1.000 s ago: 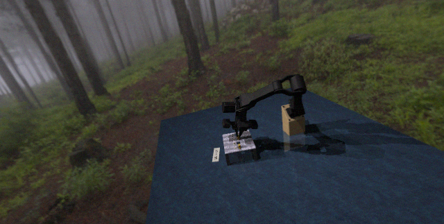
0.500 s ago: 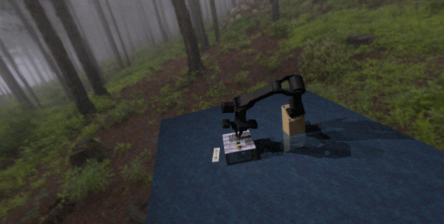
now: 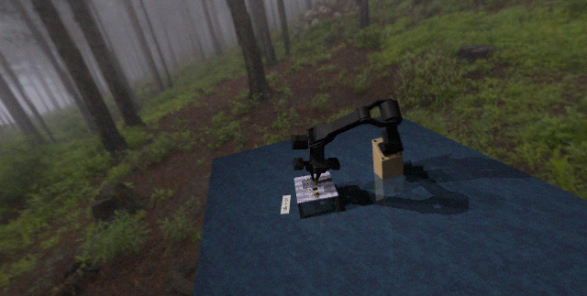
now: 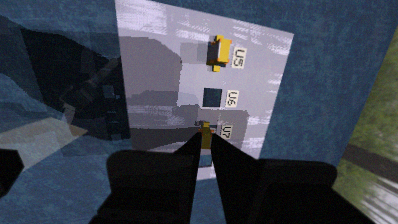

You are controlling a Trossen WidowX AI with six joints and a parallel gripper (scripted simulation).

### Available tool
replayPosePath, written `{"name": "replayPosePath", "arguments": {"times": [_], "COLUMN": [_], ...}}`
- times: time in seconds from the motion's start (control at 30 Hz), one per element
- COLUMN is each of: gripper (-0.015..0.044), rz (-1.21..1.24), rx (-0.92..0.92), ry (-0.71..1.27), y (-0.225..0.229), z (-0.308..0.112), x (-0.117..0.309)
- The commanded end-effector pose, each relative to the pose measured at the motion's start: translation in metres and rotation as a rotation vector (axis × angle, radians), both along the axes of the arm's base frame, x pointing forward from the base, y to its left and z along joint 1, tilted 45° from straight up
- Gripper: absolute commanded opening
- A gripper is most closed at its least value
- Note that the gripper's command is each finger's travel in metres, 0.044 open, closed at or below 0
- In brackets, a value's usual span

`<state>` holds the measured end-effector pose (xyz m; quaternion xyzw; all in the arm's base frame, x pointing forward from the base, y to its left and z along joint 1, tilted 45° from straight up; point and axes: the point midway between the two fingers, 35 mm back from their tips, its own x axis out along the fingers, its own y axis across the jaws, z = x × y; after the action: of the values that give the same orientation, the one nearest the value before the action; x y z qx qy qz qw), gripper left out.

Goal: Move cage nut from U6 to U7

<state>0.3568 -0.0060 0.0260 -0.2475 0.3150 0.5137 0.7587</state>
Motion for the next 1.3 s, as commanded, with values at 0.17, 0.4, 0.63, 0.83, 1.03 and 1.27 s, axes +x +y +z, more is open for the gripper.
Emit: {"name": "replayPosePath", "arguments": {"times": [0.17,0.4,0.63,0.83,1.03,1.27], "gripper": [0.0025,0.0025,0.0025,0.0025,0.0025,0.0025], "rz": [0.013,0.020,0.029,0.036,0.037,0.046], "rx": [0.004,0.006,0.009,0.011,0.011,0.014], "ry": [0.004,0.011,0.019,0.027,0.028,0.035], "y": [0.0001,0.0000,0.0001,0.0001,0.0002,0.0003], "z": [0.0007,0.0007,0.0006,0.0005,0.0005,0.0003], "x": [0.0016,0.0021,0.0026,0.0031,0.0032,0.0037]}}
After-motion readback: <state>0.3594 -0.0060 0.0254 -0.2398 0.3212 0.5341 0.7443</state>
